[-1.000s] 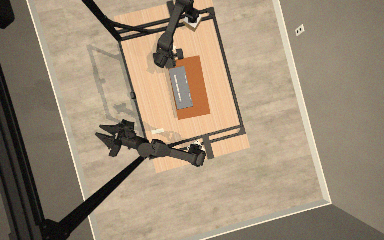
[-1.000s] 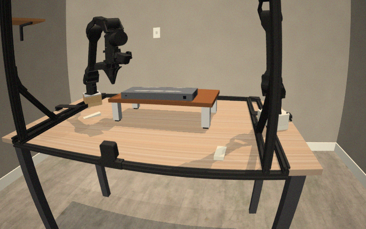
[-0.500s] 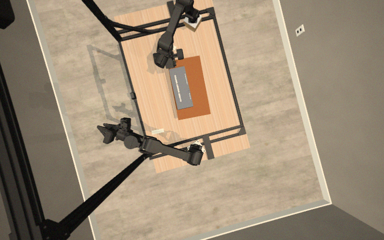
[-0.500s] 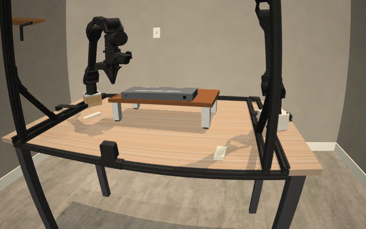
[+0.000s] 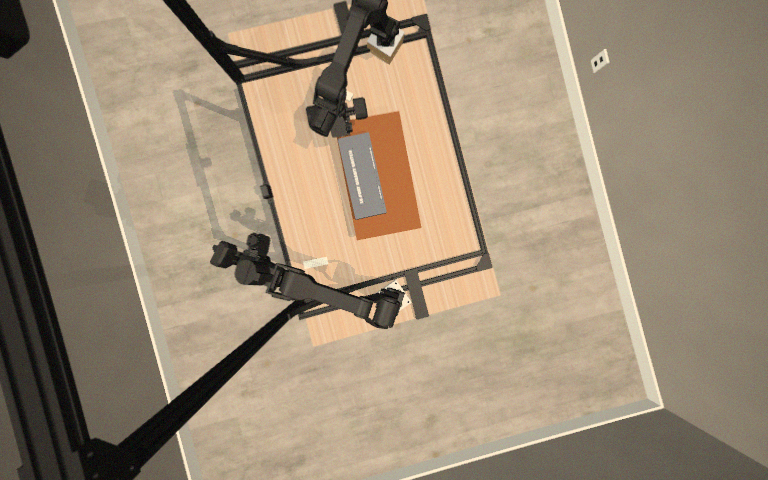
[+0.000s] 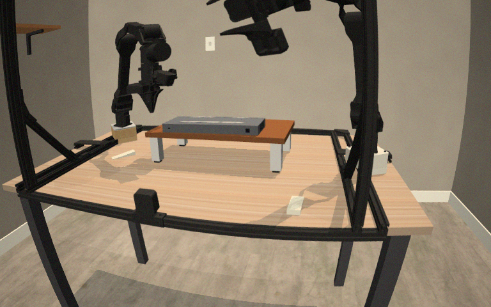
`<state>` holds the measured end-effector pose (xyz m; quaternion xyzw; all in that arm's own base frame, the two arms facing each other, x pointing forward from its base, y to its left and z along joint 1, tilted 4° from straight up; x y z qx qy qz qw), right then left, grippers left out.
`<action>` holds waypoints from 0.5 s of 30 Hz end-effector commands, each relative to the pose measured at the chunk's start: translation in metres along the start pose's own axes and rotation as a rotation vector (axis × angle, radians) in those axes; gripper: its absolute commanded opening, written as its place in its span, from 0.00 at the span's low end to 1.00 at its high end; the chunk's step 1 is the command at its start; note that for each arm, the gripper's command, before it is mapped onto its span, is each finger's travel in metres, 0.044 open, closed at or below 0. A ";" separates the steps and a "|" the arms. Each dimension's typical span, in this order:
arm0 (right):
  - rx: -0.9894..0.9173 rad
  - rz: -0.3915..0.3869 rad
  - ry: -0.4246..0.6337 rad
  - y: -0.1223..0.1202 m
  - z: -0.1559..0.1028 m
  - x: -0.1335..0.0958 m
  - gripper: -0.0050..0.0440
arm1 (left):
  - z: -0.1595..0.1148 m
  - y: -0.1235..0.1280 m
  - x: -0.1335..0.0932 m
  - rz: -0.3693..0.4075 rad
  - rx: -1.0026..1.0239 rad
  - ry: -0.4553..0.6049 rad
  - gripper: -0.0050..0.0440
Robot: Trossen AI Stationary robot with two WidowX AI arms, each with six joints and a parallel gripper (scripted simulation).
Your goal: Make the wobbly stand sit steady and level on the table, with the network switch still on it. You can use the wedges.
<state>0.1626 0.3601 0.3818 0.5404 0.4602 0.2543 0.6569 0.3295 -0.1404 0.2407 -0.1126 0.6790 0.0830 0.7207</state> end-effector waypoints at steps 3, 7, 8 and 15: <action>0.190 -0.290 -0.036 -0.067 0.002 0.030 0.60 | 0.000 0.000 0.000 0.000 0.000 0.000 0.10; 0.258 -0.378 -0.061 -0.087 0.003 0.035 0.60 | 0.000 0.000 0.000 0.000 0.000 0.000 0.10; 0.258 -0.378 -0.061 -0.087 0.003 0.035 0.60 | 0.000 0.000 0.000 0.000 0.000 0.000 0.10; 0.359 -0.514 -0.121 -0.117 0.004 0.037 0.60 | 0.000 0.000 0.000 0.000 0.000 0.000 0.10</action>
Point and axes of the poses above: on each arm, the point midway between the two fingers, 35 mm back from their tips, its own x axis out along the fingers, its own y axis across the jaws, z = x × y, the point moved 9 cm from there along -x, back along the fingers, and after that the axes turned 3 degrees about -x, right-handed, at the moved point
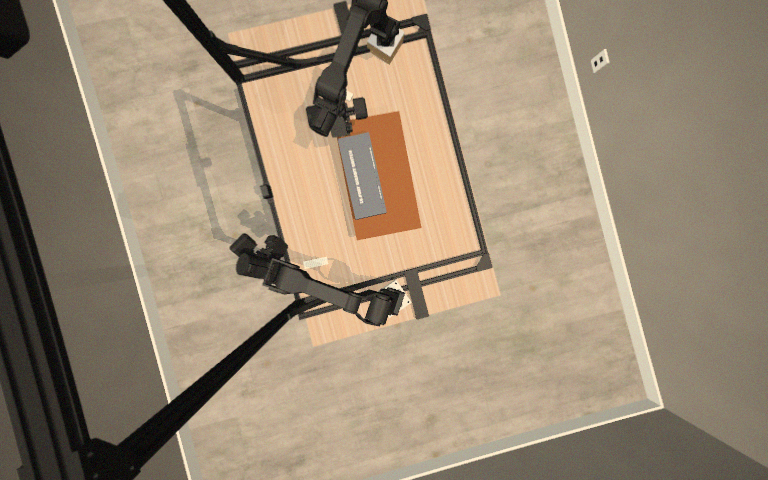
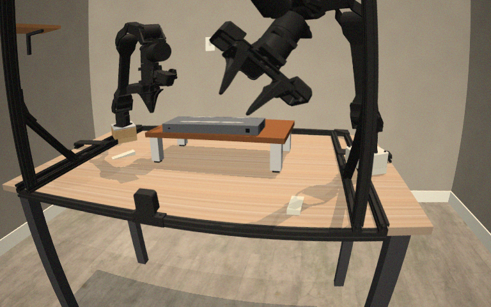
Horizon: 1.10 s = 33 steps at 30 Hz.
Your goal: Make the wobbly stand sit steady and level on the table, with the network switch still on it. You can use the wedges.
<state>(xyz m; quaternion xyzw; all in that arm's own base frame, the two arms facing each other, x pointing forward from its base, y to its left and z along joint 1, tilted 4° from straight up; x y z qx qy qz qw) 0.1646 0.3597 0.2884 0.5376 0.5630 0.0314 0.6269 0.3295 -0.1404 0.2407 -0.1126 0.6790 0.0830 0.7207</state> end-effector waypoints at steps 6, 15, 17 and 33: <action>0.285 -0.357 -0.187 -0.073 0.027 0.041 0.60 | 0.000 0.000 0.000 0.000 0.000 0.000 0.10; 0.336 -0.410 -0.237 -0.085 0.031 0.042 0.60 | 0.000 0.000 0.000 0.000 0.000 0.000 0.10; 0.386 -0.464 -0.282 -0.098 0.036 0.046 0.60 | 0.000 0.000 0.000 0.000 0.000 0.000 0.10; 0.557 -0.637 -0.466 -0.176 0.065 0.093 0.60 | 0.000 0.000 0.000 0.000 0.000 0.000 0.10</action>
Point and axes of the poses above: on each arm, the point midway between the two fingers, 35 mm back from their tips, its own x axis out along the fingers, its own y axis across the jaws, z = x × y, the point moved 9 cm from there along -x, back along the fingers, and after that the axes turned 3 degrees about -x, right-handed, at the moved point
